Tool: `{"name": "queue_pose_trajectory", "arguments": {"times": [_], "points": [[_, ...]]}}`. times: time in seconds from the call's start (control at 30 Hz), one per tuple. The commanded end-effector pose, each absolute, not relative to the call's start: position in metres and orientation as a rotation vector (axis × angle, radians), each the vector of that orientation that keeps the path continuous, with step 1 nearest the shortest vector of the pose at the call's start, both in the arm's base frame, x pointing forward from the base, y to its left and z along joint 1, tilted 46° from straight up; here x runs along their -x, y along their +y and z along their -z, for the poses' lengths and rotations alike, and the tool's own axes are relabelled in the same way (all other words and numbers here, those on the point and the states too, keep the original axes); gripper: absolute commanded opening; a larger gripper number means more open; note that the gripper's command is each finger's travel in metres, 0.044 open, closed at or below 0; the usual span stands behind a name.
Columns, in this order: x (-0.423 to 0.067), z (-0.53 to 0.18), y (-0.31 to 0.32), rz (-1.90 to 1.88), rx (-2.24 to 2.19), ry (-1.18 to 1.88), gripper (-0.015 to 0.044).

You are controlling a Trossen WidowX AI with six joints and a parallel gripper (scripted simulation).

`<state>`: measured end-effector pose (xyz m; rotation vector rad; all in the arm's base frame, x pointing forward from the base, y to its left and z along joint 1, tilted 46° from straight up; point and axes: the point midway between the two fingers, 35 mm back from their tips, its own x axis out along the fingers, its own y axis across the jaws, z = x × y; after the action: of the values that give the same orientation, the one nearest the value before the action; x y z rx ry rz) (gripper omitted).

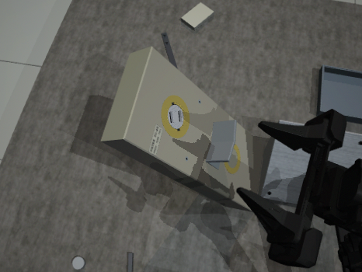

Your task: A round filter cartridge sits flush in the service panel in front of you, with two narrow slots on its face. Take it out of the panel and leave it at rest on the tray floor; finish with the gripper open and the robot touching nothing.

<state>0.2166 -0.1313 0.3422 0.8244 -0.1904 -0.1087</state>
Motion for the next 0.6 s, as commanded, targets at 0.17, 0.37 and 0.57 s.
{"name": "queue_pose_trajectory", "arguments": {"times": [0.17, 0.37, 0.57], "points": [[-0.250, -0.289, -0.144, 0.098, -1.033, 0.090, 0.0243], [-0.278, -0.221, -0.136, 0.041, -1.311, 0.454, 0.0092], [-0.292, -0.168, -0.112, -0.040, -1.598, 0.790, 0.0092]]}}
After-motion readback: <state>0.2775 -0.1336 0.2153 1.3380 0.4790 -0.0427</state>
